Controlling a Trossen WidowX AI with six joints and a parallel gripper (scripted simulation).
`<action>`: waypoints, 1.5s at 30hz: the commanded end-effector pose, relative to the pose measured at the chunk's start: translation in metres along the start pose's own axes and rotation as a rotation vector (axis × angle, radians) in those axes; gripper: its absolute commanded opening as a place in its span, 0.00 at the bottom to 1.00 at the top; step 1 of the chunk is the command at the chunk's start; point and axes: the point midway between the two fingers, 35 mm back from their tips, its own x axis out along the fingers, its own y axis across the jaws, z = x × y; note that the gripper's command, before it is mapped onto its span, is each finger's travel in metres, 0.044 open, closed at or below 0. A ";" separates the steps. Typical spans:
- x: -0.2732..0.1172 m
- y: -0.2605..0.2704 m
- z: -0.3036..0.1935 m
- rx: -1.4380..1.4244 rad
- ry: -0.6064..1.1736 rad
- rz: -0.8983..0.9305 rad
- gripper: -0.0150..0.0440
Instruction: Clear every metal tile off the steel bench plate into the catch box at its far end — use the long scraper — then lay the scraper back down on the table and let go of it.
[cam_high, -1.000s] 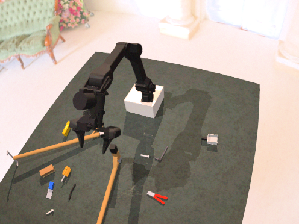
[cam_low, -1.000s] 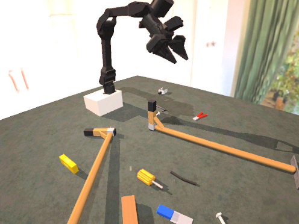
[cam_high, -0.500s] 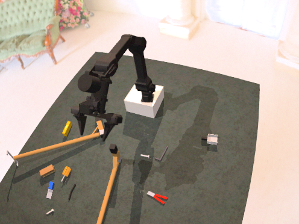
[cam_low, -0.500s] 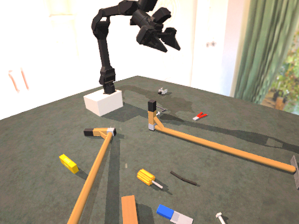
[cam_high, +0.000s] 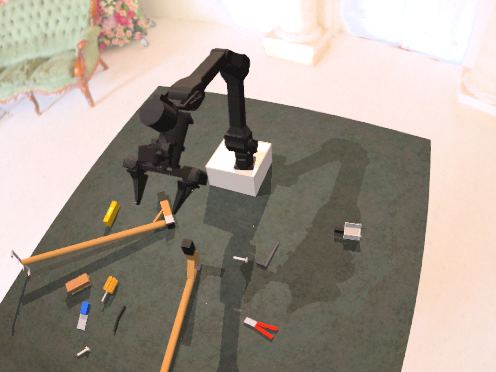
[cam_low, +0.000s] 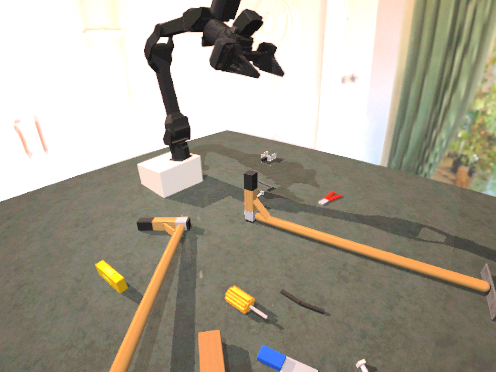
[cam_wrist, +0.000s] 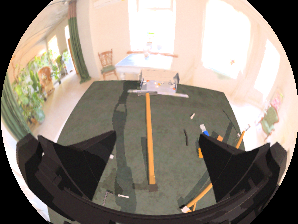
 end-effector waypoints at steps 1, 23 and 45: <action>-0.014 0.000 -0.001 0.008 -0.038 0.001 1.00; -0.068 -0.001 -0.016 0.017 -0.197 -0.015 1.00; -0.112 0.001 -0.042 0.019 -0.357 -0.032 1.00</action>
